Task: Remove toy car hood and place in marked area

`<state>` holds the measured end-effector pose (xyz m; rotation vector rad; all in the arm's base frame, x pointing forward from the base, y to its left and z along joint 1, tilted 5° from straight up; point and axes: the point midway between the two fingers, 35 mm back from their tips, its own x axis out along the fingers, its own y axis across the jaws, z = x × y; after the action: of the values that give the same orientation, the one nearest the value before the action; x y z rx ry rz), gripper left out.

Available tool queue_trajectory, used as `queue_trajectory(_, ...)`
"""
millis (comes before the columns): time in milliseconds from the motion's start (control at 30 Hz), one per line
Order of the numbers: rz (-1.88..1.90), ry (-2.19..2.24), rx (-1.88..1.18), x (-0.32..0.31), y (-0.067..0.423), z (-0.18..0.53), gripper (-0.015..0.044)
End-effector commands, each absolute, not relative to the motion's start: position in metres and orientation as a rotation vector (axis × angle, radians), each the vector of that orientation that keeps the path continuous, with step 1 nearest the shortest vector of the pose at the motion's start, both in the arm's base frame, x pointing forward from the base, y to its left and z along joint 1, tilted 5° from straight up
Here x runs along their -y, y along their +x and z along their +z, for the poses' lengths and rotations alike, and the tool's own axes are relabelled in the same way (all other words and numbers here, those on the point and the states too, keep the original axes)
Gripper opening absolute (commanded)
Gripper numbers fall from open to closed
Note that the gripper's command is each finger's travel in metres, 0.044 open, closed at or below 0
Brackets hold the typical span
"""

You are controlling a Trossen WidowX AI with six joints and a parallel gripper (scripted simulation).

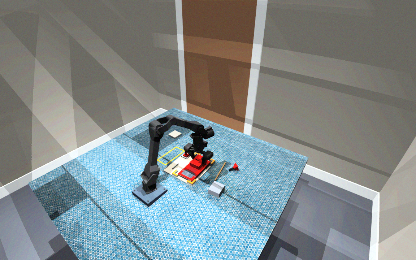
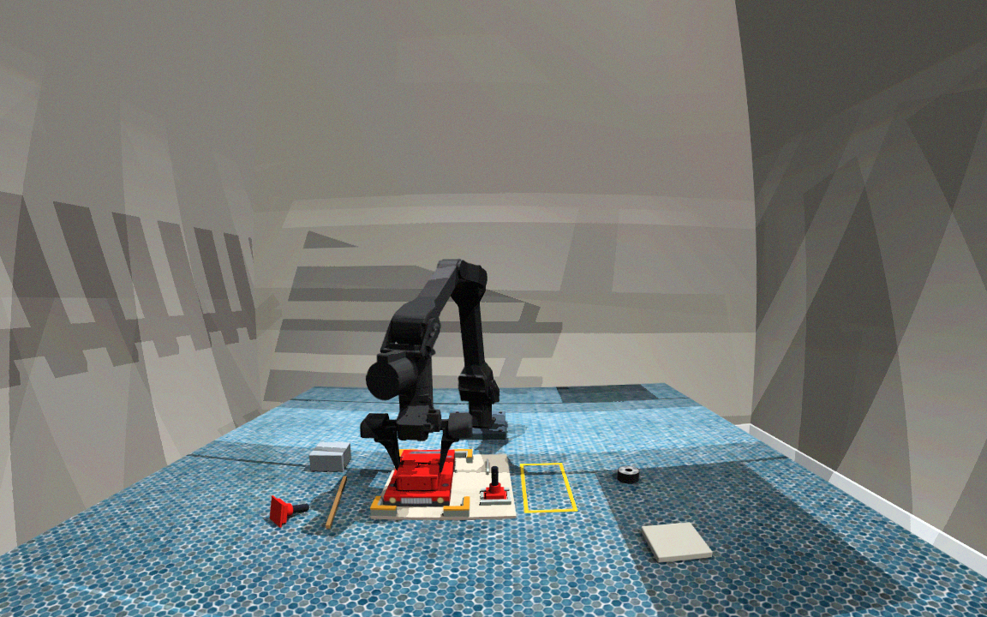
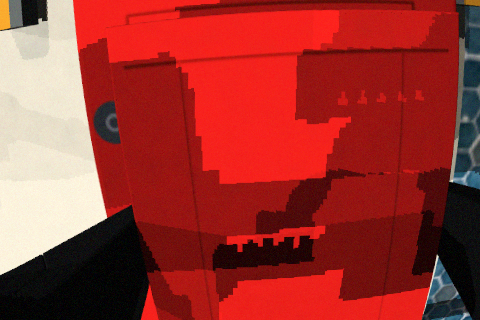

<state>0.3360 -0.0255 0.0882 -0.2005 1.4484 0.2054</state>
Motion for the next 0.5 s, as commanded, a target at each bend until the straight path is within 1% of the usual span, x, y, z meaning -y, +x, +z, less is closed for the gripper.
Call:
queue_trajectory(0, 0.205, -0.201, -1.447, 0.0257, 0.3363, 0.0925, 0.0)
queue_trajectory(467, 0.205, -0.201, -1.447, 0.0259, 0.3353, 0.1017, 0.0)
